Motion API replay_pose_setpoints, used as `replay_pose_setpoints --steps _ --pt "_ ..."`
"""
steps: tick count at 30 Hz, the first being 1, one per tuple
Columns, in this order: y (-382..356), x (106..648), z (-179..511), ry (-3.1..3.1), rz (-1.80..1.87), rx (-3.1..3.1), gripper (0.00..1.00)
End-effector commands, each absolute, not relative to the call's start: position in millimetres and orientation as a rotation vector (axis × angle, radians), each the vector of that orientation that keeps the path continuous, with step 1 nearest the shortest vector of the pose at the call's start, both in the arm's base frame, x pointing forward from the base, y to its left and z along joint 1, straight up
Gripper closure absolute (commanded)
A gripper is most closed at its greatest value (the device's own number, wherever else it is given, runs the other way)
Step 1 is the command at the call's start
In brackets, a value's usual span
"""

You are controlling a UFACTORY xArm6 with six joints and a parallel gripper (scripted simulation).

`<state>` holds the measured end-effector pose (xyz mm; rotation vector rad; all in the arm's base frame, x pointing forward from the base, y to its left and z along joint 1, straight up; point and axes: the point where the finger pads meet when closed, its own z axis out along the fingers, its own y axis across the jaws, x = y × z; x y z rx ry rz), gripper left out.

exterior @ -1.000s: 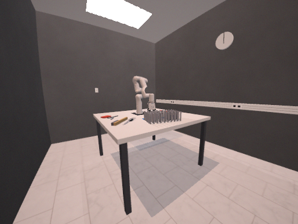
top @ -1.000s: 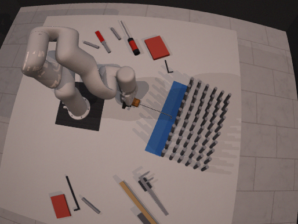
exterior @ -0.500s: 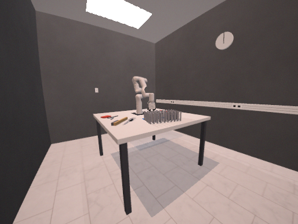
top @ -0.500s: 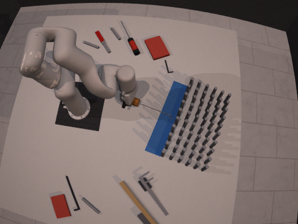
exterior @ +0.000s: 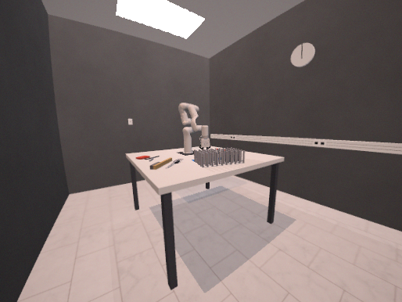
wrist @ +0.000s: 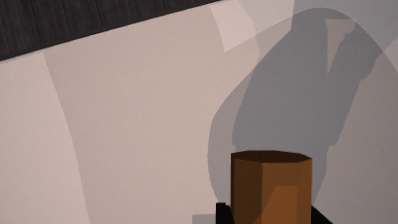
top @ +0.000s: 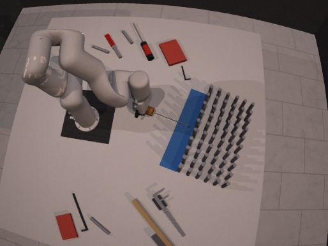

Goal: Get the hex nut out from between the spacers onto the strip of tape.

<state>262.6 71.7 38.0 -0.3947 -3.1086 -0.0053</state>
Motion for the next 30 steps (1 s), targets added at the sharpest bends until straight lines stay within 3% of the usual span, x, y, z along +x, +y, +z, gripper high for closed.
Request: replay_pose_setpoints --steps 1,30 --pt "75 265 39 -3.112 -0.007 -0.395 1.0" --pt "118 276 39 -3.112 -0.007 -0.395 1.0"
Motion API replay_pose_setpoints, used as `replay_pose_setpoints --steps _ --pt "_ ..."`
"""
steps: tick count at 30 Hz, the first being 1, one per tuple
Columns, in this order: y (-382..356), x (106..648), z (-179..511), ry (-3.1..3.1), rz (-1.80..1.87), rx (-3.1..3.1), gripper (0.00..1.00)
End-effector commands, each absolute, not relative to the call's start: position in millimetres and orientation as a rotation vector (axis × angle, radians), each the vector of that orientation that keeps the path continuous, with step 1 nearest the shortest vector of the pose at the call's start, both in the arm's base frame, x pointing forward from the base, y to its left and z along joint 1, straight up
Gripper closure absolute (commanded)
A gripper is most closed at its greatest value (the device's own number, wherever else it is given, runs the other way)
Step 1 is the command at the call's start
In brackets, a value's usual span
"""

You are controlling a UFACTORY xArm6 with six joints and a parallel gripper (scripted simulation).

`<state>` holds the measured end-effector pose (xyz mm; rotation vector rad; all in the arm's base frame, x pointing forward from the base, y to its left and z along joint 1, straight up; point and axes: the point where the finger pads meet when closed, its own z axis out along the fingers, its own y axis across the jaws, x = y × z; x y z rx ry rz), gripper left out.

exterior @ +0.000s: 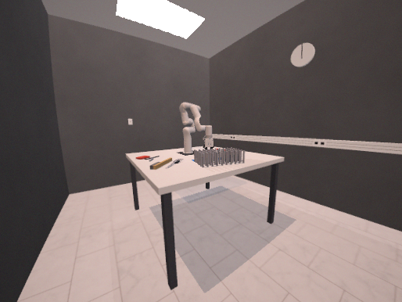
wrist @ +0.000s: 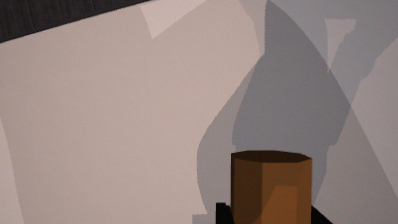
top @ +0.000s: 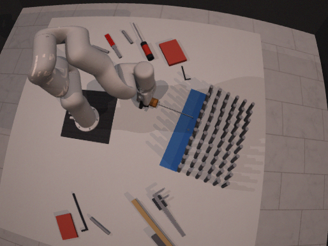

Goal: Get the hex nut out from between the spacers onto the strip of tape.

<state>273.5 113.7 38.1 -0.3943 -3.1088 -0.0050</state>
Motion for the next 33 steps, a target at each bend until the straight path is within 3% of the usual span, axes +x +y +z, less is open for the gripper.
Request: replay_pose_setpoints --steps 1,33 --pt "117.6 275.8 39.0 -3.112 -0.007 -0.395 1.0" --pt "125.5 277.8 33.0 -3.112 -0.007 -0.395 1.0"
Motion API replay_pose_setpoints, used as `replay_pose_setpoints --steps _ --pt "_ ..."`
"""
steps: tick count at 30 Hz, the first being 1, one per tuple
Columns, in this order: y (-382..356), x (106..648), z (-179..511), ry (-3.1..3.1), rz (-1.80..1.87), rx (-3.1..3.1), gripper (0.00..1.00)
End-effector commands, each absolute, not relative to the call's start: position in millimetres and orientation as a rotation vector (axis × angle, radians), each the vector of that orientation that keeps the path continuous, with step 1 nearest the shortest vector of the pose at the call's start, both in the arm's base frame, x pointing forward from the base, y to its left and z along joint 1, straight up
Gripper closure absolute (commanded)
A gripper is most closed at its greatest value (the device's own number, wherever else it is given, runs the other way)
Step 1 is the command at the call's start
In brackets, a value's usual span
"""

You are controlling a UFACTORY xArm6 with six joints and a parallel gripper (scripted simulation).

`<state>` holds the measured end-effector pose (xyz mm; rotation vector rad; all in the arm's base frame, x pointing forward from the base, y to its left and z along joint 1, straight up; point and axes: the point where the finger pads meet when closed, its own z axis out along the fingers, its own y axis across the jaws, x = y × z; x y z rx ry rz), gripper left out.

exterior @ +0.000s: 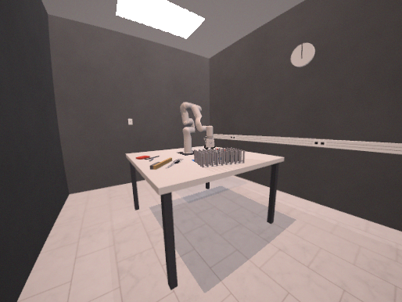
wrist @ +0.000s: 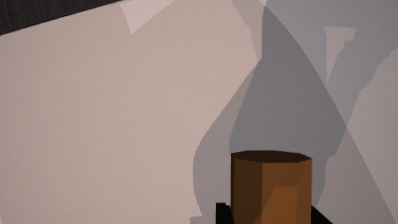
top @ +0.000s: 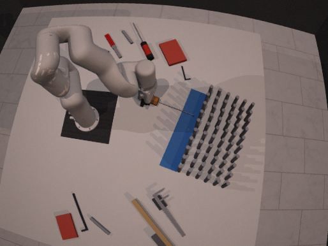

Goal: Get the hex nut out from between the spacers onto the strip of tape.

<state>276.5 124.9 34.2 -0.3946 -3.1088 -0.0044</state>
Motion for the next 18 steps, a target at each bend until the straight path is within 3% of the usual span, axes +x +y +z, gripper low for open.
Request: replay_pose_setpoints --steps 1,18 --pt "125.5 277.8 32.0 -3.112 -0.007 -0.395 1.0" --pt "125.5 277.8 23.0 -3.112 -0.007 -0.395 1.0"
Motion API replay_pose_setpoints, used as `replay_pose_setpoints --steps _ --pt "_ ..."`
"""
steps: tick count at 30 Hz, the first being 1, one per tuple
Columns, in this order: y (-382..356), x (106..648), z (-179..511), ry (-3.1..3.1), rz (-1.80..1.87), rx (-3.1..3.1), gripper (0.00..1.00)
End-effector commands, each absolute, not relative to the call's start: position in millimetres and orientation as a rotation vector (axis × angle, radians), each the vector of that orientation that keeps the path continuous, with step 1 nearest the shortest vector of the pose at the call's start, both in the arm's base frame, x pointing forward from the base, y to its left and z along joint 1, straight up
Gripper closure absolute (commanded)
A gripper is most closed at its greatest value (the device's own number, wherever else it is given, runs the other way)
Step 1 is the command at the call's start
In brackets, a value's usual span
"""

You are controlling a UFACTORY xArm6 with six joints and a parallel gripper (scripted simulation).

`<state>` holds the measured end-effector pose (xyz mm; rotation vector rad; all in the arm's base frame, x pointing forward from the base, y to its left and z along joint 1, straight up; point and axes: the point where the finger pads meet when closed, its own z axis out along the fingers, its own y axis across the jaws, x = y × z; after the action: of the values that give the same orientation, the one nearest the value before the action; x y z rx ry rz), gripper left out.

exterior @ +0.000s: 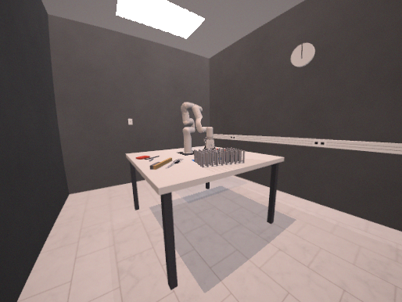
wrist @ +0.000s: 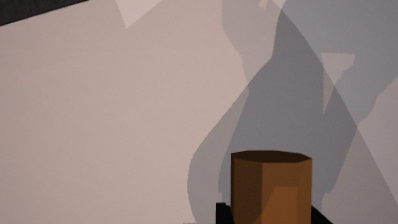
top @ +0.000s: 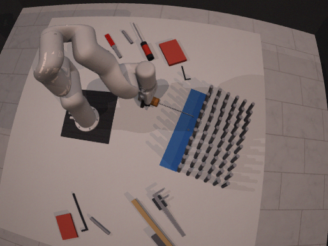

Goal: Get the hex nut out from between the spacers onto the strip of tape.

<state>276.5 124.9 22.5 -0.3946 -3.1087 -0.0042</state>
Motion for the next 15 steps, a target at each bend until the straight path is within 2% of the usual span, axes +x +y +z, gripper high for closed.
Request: replay_pose_setpoints --steps 1,6,7,15 --pt "125.5 277.8 23.0 -3.112 -0.007 -0.395 1.0" --pt "125.5 277.8 23.0 -3.112 -0.007 -0.395 1.0" --pt "125.5 277.8 23.0 -3.112 -0.007 -0.395 0.35" --pt "125.5 277.8 23.0 -3.112 -0.007 -0.395 0.35"
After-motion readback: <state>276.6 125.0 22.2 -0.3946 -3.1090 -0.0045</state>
